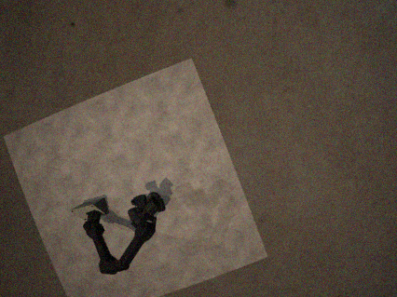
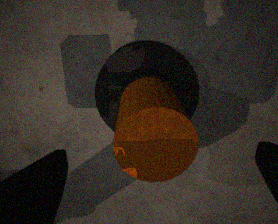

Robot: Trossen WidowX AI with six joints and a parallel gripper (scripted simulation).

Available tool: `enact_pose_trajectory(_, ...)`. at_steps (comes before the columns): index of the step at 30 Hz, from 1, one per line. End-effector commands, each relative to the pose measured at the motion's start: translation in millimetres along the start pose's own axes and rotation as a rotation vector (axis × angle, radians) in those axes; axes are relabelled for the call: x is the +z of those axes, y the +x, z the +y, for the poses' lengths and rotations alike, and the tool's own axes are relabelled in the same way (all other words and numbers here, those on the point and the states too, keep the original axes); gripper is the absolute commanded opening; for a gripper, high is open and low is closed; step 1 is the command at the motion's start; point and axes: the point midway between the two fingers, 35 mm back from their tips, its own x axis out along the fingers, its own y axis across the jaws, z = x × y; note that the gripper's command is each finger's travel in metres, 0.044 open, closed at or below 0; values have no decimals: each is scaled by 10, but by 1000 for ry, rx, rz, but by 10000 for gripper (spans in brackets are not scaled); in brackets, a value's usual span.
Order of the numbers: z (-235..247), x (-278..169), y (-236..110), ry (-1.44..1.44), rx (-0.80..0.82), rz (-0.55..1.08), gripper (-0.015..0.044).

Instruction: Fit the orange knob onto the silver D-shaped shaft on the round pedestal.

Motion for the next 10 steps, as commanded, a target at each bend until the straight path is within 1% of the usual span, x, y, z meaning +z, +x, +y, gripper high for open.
enact_pose_trajectory(1,33,17,-403,0,-8,-4,440)
enact_pose_trajectory(10,-7,17,-426,0,-8,-4,440)
